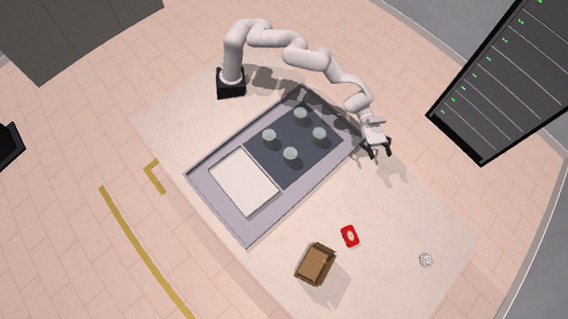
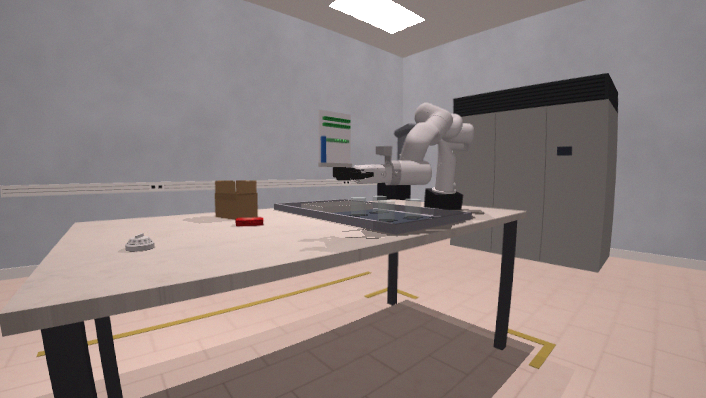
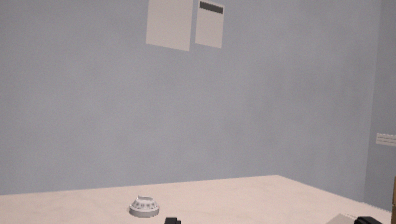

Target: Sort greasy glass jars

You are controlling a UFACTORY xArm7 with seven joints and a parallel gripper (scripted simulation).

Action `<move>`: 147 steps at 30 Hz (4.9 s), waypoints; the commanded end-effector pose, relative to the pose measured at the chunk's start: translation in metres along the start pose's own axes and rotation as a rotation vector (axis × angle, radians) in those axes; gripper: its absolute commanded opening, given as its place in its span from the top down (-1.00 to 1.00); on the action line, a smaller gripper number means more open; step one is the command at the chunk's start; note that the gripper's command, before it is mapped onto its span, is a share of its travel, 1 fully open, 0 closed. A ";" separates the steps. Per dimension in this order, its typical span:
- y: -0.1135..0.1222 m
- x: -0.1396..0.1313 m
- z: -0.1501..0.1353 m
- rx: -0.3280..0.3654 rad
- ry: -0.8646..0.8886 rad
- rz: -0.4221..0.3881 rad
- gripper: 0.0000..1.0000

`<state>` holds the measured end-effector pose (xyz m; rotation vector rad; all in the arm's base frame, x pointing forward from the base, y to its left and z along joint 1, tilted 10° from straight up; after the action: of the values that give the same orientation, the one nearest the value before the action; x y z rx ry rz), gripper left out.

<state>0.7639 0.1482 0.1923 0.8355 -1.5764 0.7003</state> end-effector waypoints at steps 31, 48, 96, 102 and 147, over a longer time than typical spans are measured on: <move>-0.028 0.082 0.095 -0.334 0.162 -0.276 -1.00; -0.020 0.111 0.139 -0.423 0.239 -0.470 -1.00; 0.060 0.168 0.236 -0.344 0.419 -1.082 -1.00; 0.073 0.173 0.245 -0.303 0.436 -1.147 -1.00; 0.197 0.196 0.295 0.199 0.535 -1.531 -1.00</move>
<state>0.4292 -0.0090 0.3369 1.4725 -0.1450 -0.1170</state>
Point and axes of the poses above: the point where the finger pads meet when closed, its own y axis back along the fingers, its own z axis across the jaws, x = y × z, the point moved 9 cm from there along y, back along the fingers, and after that the axes turned 4 degrees about -y, right-handed, at the moved point
